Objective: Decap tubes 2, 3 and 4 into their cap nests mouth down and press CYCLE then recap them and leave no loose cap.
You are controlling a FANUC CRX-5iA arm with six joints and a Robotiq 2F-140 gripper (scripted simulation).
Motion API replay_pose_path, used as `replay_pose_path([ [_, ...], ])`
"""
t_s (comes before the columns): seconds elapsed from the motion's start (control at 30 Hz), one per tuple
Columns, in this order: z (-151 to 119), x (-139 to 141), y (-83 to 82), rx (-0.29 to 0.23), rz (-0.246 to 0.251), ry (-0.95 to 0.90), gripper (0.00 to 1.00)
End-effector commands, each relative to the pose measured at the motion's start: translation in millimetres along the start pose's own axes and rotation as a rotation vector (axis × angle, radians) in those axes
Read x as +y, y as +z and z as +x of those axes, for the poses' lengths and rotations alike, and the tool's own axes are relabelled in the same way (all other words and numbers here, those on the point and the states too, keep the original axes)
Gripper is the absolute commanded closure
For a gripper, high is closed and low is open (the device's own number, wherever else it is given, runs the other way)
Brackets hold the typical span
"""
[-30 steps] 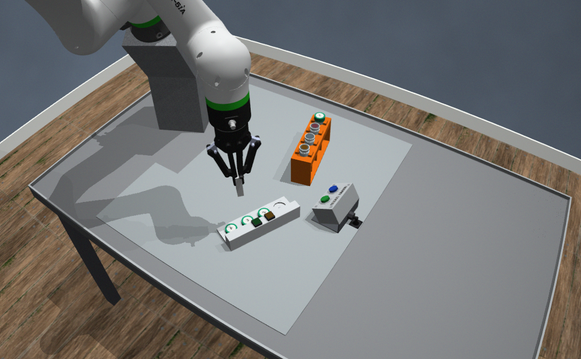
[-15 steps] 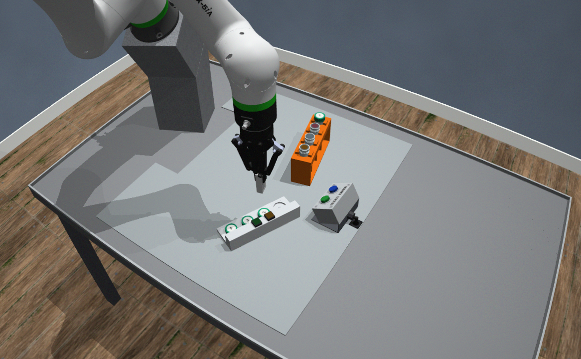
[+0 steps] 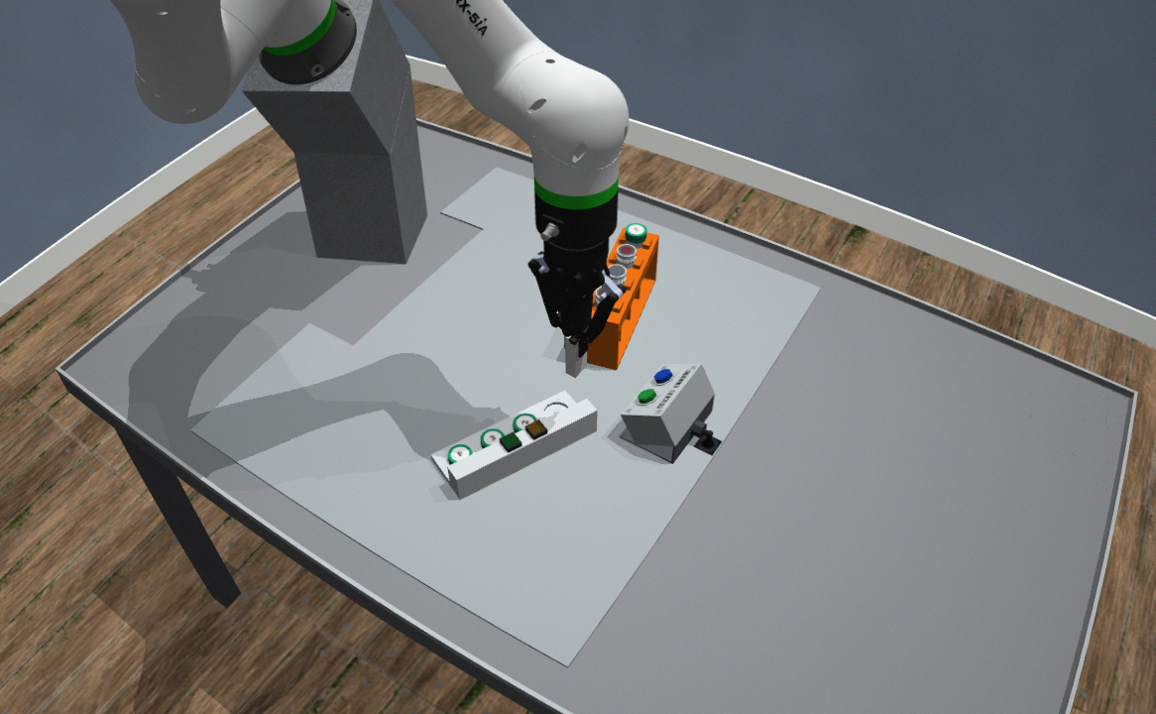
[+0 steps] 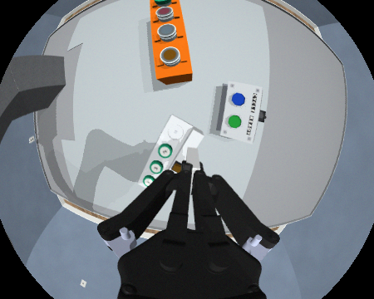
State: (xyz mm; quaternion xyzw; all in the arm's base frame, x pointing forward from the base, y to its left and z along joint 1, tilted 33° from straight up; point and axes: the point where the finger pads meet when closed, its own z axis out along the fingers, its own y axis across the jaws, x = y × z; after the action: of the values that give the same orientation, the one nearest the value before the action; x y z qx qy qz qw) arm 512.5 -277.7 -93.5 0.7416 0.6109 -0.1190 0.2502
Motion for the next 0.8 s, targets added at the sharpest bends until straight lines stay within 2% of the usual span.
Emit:
replay_pose_path([
  [0.0, 22, 17, 6.6, -0.009, -0.007, 0.004, 1.00],
  [0.07, 22, 17, 6.6, -0.009, -0.007, 0.004, 1.00],
  [0.5, 94, 71, 23.3, -0.009, -0.007, 0.004, 1.00],
  [0.77, 102, 76, 25.0, -0.009, -0.007, 0.004, 1.00],
])
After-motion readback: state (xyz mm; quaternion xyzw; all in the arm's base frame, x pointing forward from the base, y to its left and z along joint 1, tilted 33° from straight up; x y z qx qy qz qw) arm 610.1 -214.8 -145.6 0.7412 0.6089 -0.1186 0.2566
